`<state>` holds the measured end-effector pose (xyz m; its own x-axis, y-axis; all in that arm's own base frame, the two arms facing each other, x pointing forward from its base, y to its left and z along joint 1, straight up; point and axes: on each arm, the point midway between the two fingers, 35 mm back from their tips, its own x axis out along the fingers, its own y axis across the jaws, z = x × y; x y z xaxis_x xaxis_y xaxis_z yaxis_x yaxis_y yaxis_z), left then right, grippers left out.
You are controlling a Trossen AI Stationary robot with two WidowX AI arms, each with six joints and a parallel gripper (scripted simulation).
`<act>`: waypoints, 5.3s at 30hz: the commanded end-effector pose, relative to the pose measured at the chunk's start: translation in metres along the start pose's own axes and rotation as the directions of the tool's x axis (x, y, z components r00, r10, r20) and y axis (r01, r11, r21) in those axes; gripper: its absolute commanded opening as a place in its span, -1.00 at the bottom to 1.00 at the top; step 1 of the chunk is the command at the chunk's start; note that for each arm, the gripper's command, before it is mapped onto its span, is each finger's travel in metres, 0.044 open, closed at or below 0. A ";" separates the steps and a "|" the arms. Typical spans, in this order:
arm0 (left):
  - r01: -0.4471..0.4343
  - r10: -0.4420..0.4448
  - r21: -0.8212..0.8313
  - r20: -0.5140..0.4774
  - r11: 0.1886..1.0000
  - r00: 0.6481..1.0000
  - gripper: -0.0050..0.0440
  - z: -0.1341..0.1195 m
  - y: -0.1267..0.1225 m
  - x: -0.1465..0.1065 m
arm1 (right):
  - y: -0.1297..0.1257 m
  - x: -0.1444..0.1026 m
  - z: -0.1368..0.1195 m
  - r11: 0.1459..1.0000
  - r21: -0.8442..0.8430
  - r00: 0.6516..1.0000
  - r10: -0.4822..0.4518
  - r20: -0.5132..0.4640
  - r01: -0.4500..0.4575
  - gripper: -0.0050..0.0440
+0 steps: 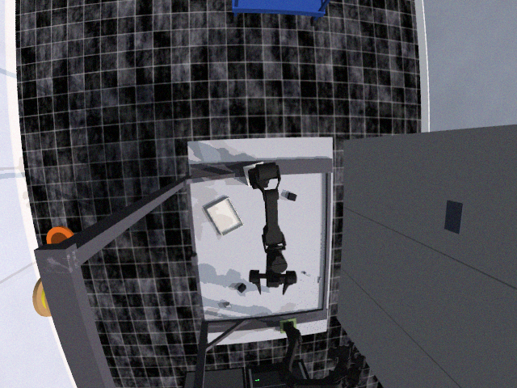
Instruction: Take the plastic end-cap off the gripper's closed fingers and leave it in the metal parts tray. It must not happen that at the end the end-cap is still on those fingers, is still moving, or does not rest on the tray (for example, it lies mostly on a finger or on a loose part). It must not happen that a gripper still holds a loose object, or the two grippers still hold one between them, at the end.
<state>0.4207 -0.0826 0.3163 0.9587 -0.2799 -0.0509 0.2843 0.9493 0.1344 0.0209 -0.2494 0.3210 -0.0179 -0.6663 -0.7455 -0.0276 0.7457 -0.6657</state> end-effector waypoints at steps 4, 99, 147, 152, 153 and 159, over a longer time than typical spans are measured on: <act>-0.112 0.114 -0.051 0.034 0.992 0.993 1.00 0.008 0.024 -0.051 | -0.002 -0.004 0.000 1.000 0.002 1.000 -0.014 0.001 0.014 -0.80; -0.283 0.295 -0.145 0.069 0.948 0.953 1.00 -0.003 0.050 -0.127 | 0.016 0.055 0.391 0.233 0.638 0.625 -0.135 0.769 -0.734 -0.80; -0.283 0.295 -0.145 0.071 0.948 0.953 1.00 -0.002 0.050 -0.127 | 0.049 0.024 0.443 0.010 0.497 0.491 -0.130 0.861 -0.868 -0.80; -0.283 0.295 -0.145 0.073 0.948 0.953 1.00 -0.001 0.050 -0.127 | 0.049 0.024 0.443 0.009 0.496 0.491 -0.131 0.861 -0.868 -0.80; -0.283 0.295 -0.145 0.073 0.948 0.953 1.00 -0.001 0.050 -0.127 | 0.049 0.024 0.443 0.009 0.496 0.491 -0.131 0.861 -0.868 -0.80; -0.283 0.296 -0.145 0.075 0.948 0.952 0.08 0.000 0.050 -0.127 | 0.048 0.024 0.443 0.008 0.496 0.491 -0.131 0.861 -0.868 -0.80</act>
<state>0.3146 0.0006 0.3209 0.9989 0.0021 0.0465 -0.0021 1.0000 -0.0004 0.4633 -0.2262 0.2381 0.8451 -0.4097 -0.3435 0.5320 0.5806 0.6164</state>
